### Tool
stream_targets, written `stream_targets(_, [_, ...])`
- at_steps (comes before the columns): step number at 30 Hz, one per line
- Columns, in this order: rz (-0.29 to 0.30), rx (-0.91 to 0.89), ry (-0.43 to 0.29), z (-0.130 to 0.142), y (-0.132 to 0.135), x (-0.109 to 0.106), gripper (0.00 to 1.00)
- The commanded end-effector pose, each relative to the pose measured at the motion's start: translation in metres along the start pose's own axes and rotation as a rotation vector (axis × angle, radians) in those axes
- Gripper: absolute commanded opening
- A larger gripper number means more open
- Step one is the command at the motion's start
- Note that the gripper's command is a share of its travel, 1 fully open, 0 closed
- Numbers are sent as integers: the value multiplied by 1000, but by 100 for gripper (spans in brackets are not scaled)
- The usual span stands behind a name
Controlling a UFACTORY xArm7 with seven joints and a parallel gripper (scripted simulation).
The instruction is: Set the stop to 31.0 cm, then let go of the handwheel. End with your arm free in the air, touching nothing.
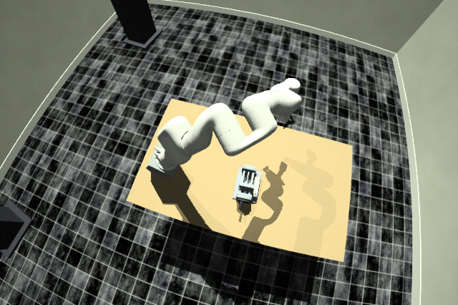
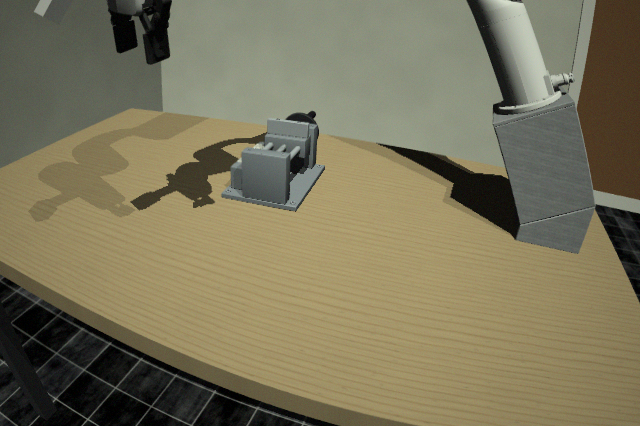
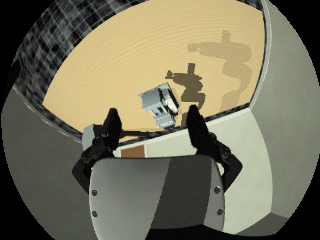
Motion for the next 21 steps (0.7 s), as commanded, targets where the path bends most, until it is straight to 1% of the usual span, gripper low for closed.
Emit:
stream_targets(1, [41, 186, 3, 32, 32, 5, 100])
stream_targets(3, [41, 186, 3, 32, 32, 5, 100])
stream_targets(5, [67, 402, -3, 75, 65, 15, 100])
stream_targets(8, [67, 402, -3, 75, 65, 15, 100])
stream_targets(9, [77, 514, -5, 98, 80, 20, 100])
stream_targets(10, [77, 514, -5, 98, 80, 20, 100])
stream_targets(11, [87, 628, -6, 122, 93, 26, 100])
stream_targets(14, [87, 628, -6, 122, 93, 26, 100])
stream_targets(15, [94, 743, -7, 147, 105, 33, 100])
stream_targets(20, [94, 743, -7, 147, 105, 33, 100])
stream_targets(21, [99, 860, -6, 173, 115, 40, 100])
Point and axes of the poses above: the point where the finger pads meet when closed, its own x axis out along the fingers, its own y axis across the jaws, z = x × y, the point moved 9 cm from there along -x, back along the fingers, and after that the axes turned 8 degrees about -x, right-handed, at the moved point
